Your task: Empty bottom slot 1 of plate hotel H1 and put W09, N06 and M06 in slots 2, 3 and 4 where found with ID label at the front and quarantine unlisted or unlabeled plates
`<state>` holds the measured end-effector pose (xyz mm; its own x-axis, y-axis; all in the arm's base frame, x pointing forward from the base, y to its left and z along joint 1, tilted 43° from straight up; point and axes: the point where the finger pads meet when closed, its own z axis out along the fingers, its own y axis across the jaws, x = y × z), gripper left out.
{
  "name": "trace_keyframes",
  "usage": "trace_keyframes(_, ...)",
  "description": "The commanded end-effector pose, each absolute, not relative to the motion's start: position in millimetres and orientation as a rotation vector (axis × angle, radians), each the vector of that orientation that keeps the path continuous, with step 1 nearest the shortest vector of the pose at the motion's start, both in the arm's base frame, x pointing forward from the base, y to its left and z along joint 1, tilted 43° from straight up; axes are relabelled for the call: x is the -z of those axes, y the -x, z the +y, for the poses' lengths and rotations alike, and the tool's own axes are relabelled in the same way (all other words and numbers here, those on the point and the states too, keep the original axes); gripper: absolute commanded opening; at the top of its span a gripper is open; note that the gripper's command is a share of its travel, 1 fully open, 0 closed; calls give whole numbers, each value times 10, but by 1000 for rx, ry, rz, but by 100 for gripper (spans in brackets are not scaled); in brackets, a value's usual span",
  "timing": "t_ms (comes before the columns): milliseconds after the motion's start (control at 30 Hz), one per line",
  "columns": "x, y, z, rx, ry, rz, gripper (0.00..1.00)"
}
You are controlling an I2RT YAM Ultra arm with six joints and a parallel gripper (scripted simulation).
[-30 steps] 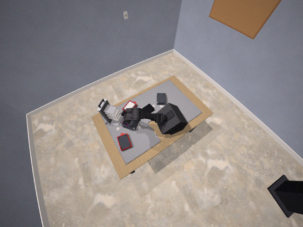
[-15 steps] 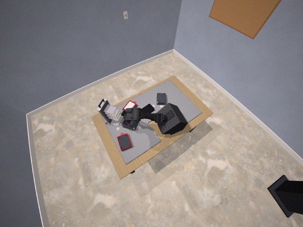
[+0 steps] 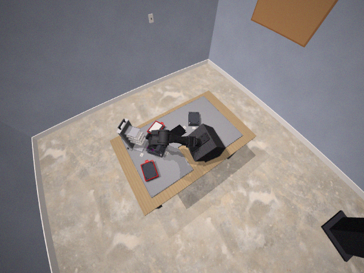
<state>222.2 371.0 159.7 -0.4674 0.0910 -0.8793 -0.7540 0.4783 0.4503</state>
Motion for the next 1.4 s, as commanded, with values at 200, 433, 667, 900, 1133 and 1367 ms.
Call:
trace_keyframes(200,-1610,-2176,3625,-1118,551,1765,100)
trace_keyframes(433,-1566,-2106,3588,-1123,553,1766,100)
trace_keyframes(667,-1505,-2029,3523,-1125,550,1768,100)
trace_keyframes(900,-1567,-2090,3528,-1124,535,1754,100)
trace_keyframes(1133,-1453,-2032,3376,-1099,540,1796,100)
trace_keyframes(1367,-1466,-1978,3275,-1098,540,1796,100)
